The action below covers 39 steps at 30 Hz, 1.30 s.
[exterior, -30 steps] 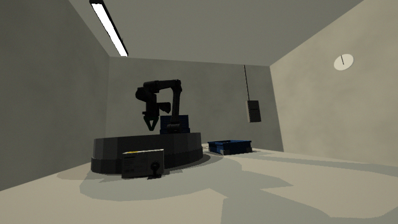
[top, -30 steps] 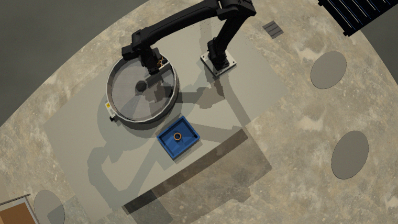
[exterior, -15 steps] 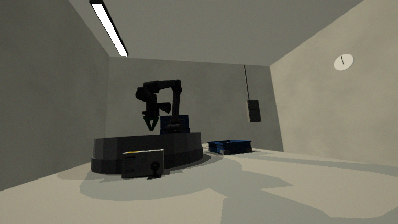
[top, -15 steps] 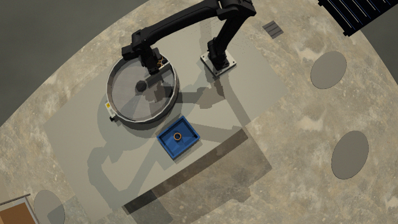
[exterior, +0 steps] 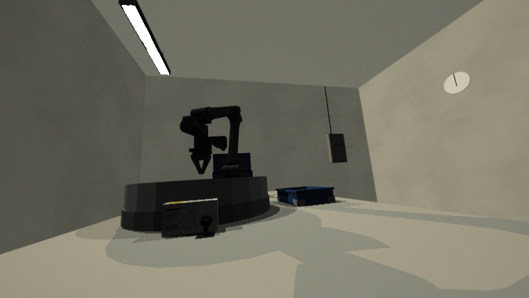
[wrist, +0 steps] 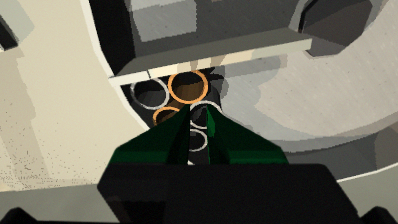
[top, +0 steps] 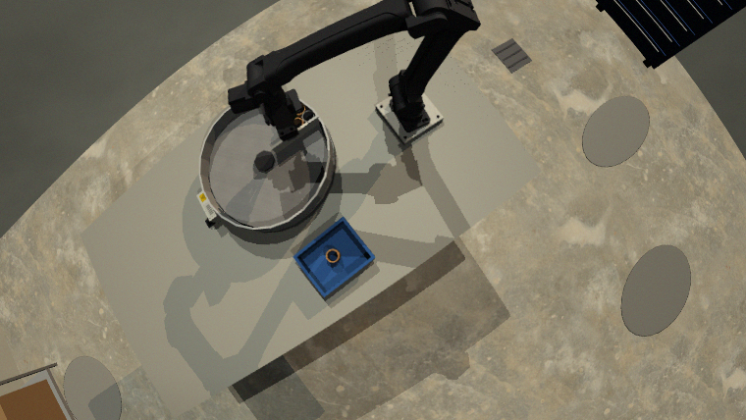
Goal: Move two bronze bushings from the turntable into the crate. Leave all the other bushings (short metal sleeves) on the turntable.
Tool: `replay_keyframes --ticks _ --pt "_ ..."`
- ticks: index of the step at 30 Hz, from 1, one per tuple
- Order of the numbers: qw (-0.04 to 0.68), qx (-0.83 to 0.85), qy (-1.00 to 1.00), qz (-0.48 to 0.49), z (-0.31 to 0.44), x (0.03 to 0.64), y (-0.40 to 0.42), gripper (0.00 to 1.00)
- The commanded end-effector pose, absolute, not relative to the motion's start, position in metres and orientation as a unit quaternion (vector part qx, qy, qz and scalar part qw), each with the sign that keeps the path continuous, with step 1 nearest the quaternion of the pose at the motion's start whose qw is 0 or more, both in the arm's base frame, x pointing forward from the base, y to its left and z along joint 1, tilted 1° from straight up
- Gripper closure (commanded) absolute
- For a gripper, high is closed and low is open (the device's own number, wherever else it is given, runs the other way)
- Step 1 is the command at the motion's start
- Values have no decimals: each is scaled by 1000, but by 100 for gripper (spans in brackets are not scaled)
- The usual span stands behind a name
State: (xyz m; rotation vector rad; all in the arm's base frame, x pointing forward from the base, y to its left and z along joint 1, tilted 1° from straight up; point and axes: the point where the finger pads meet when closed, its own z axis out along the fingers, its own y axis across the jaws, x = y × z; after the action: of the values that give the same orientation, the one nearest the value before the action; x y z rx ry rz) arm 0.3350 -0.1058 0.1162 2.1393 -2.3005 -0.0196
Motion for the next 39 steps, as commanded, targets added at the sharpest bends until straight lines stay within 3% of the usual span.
replay_keyframes --ticks 1,39 --pt "-19 683 -730 22 134 364 -114 87" --pt "-22 683 -730 27 138 366 -112 87"
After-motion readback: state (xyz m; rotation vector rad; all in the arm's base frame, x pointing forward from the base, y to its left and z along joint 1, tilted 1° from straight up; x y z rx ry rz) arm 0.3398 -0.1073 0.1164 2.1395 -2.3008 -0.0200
